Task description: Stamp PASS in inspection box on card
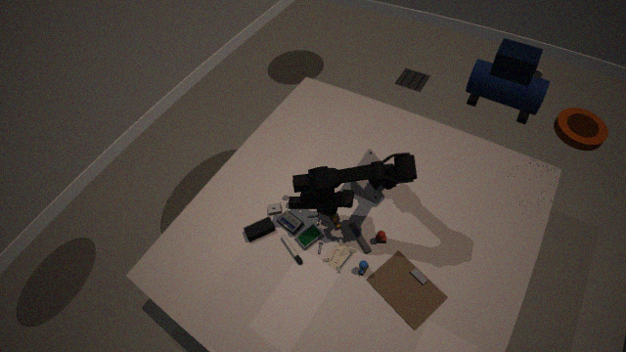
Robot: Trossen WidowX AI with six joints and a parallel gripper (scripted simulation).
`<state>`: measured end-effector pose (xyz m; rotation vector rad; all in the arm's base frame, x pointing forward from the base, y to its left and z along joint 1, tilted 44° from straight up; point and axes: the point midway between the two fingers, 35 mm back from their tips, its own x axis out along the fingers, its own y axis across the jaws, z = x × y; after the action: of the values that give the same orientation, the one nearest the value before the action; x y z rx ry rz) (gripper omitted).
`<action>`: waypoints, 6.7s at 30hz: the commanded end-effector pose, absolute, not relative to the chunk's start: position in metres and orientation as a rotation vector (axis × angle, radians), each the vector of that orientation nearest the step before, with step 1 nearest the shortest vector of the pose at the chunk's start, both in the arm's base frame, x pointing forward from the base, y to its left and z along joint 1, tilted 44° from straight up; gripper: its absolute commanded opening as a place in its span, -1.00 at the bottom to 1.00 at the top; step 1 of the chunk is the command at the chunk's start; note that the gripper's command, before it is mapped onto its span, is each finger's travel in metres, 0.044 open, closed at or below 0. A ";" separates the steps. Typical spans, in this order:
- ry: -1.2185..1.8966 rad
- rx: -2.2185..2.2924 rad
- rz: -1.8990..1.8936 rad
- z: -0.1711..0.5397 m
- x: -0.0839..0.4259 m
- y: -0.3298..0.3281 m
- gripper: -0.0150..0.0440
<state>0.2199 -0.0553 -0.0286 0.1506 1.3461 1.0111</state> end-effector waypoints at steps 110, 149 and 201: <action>1.344 0.149 1.007 -0.029 0.219 -0.054 -0.49; 1.343 0.147 1.003 -0.015 0.220 -0.066 -0.49; 1.338 0.141 0.996 -0.008 0.297 -0.079 -0.49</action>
<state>0.2819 -0.0816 -0.0070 0.1370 1.3414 0.9961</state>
